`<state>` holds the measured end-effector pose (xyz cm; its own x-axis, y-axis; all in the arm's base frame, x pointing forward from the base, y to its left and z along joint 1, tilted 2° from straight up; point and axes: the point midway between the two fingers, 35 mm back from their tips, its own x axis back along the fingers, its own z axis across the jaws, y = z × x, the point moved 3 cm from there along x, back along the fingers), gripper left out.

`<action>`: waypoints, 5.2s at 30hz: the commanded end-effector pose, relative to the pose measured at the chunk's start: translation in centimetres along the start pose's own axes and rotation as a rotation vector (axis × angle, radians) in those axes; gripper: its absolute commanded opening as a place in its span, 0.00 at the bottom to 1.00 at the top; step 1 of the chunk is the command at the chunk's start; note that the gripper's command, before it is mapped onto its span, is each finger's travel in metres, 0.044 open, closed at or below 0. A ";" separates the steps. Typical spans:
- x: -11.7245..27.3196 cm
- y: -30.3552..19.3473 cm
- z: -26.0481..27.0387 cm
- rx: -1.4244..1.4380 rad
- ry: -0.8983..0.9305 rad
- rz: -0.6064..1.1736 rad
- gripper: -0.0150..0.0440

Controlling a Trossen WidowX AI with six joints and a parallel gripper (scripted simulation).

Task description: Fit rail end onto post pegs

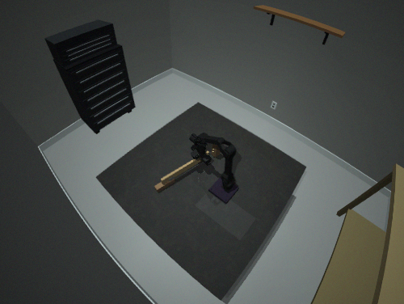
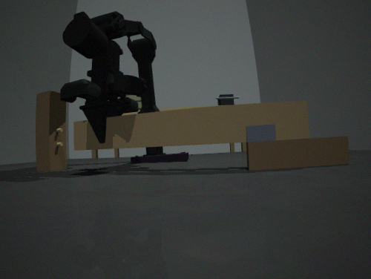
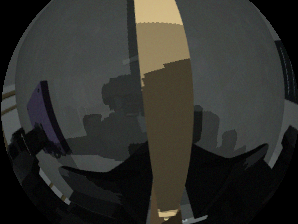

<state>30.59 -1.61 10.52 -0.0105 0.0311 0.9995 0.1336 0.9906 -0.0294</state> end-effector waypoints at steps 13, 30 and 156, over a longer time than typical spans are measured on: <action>0.4 -0.6 0.0 0.003 -0.003 0.001 0.25; 0.4 -1.1 -0.1 0.003 -0.003 0.002 0.25; 0.3 -4.8 -0.1 0.003 -0.003 0.005 0.25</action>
<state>30.00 -6.18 10.72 -0.0094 0.0344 0.9994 0.1339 0.9904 -0.0328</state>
